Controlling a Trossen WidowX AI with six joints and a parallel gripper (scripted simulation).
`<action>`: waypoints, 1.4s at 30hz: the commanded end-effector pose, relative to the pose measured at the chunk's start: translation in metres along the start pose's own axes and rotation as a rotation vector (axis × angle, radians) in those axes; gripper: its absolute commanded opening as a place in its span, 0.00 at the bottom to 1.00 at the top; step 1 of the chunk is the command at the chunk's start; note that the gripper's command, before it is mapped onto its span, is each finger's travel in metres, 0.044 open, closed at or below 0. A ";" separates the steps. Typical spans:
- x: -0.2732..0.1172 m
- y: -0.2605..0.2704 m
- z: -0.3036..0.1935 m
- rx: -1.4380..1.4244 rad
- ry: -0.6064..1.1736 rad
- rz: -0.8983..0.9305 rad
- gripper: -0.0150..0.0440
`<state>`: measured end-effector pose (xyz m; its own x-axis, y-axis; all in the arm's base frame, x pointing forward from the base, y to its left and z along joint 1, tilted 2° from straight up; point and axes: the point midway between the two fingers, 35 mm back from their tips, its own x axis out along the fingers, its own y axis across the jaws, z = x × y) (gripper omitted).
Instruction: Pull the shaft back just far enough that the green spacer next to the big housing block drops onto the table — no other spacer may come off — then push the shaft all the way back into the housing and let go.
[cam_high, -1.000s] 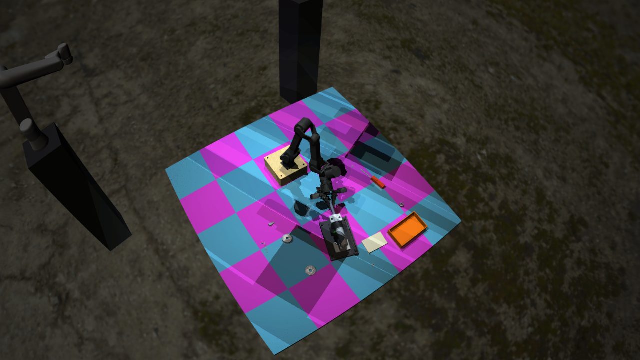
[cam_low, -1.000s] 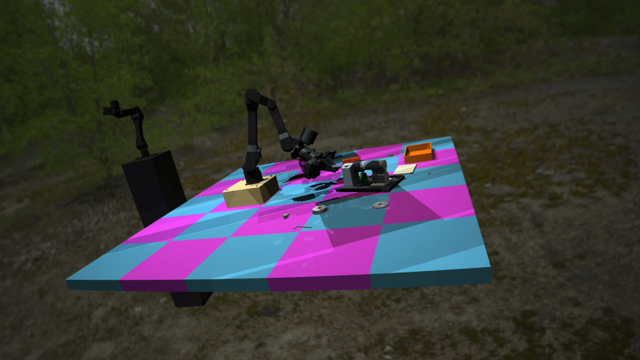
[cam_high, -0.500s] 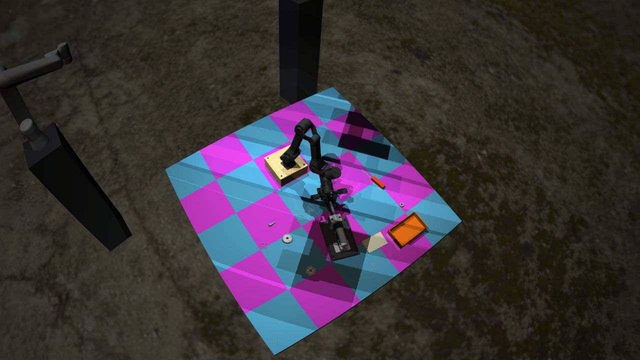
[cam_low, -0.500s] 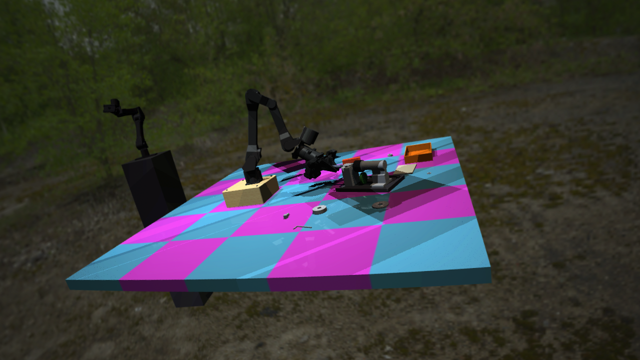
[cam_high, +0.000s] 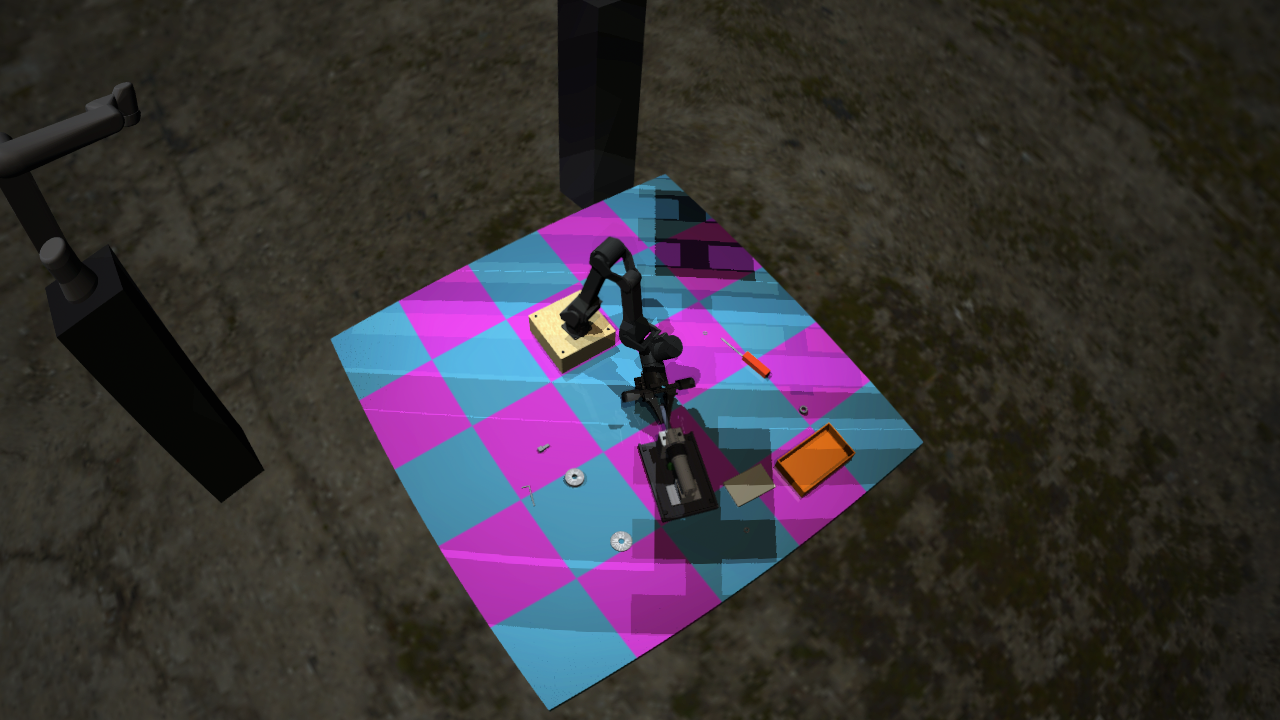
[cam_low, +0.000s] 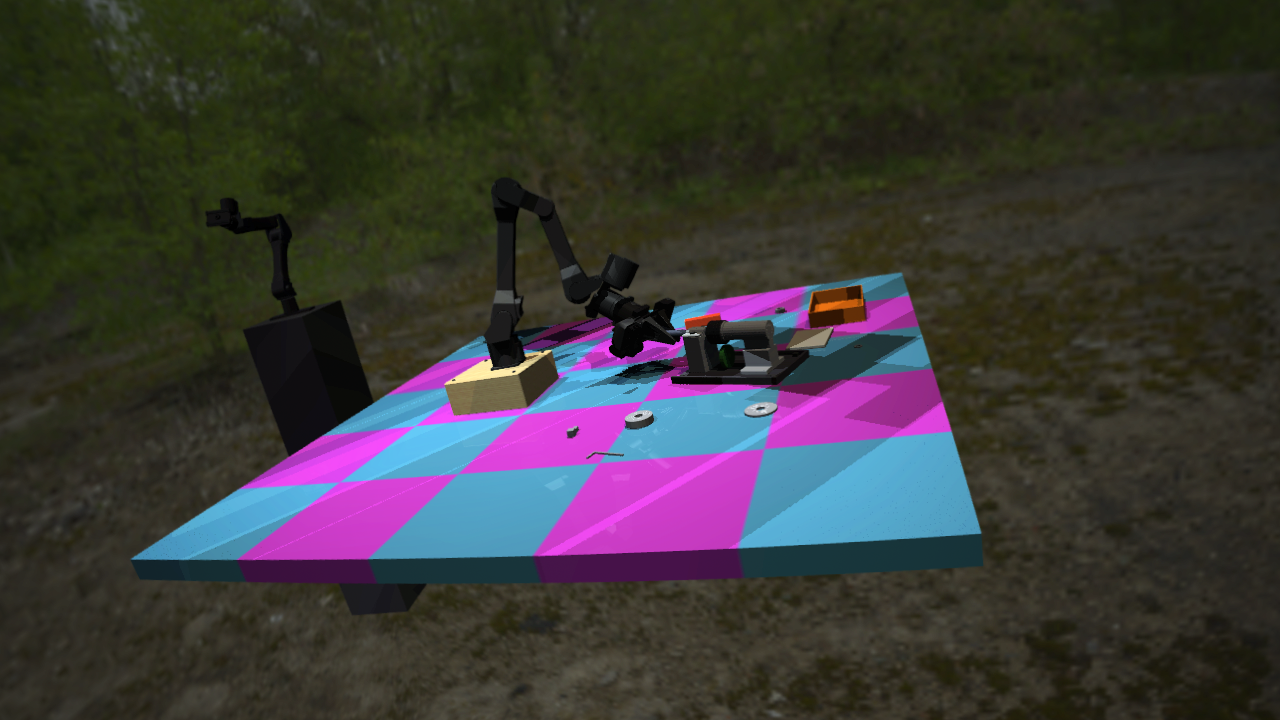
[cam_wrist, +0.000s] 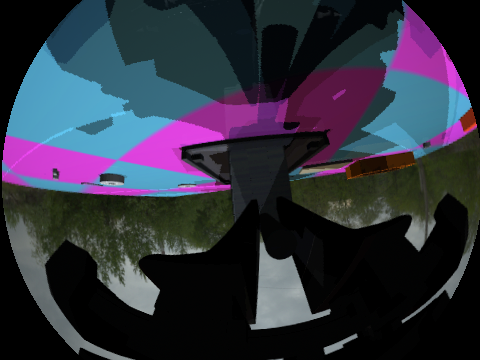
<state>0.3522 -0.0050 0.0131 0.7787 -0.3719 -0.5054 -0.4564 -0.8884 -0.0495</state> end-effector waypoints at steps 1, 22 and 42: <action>0.002 0.000 -0.001 -0.002 0.001 0.001 0.25; 0.007 0.000 -0.005 -0.002 0.002 0.001 0.25; 0.012 0.000 -0.008 -0.002 0.002 0.001 0.25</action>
<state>0.3631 -0.0106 0.0133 0.7790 -0.3720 -0.5047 -0.4564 -0.8884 -0.0496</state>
